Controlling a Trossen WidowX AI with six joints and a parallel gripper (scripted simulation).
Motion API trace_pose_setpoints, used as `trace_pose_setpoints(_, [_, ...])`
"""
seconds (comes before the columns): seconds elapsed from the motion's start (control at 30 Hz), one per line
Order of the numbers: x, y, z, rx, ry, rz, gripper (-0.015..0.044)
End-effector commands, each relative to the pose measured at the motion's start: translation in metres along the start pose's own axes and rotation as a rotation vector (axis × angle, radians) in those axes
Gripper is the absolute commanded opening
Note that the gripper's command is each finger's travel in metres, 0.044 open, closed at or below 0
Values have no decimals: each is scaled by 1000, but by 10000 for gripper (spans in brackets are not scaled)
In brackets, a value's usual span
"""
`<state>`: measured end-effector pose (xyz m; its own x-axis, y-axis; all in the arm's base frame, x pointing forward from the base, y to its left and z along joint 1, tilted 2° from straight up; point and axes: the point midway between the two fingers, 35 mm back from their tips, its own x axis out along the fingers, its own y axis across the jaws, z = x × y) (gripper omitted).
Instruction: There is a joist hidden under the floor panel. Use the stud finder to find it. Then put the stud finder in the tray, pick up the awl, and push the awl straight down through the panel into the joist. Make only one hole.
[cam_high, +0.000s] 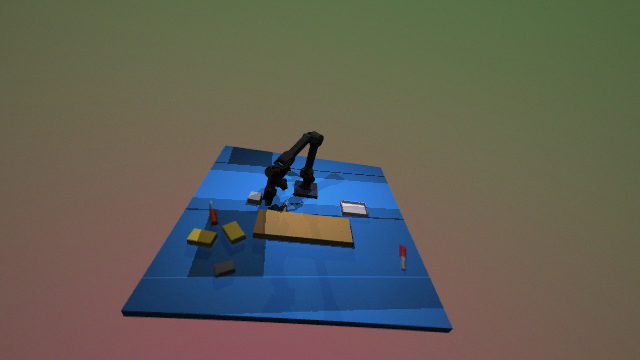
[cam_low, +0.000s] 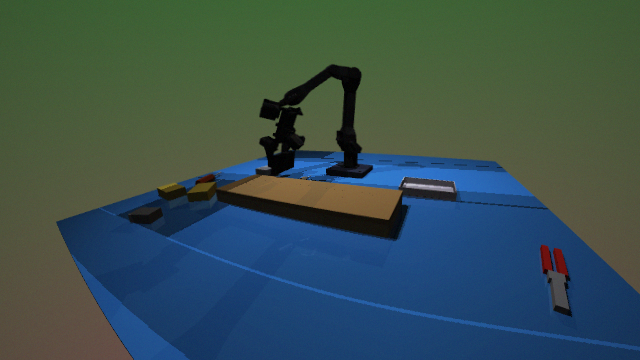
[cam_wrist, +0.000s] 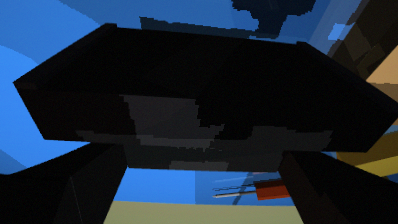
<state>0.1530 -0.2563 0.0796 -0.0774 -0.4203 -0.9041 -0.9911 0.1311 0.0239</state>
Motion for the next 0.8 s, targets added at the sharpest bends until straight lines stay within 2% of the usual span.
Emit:
trace_pose_setpoints(0.0, [-1, 0, -1, 9, 31, -3, 0])
trace_pose_setpoints(0.77, [-1, -1, 2, 11, 164, -3, 0])
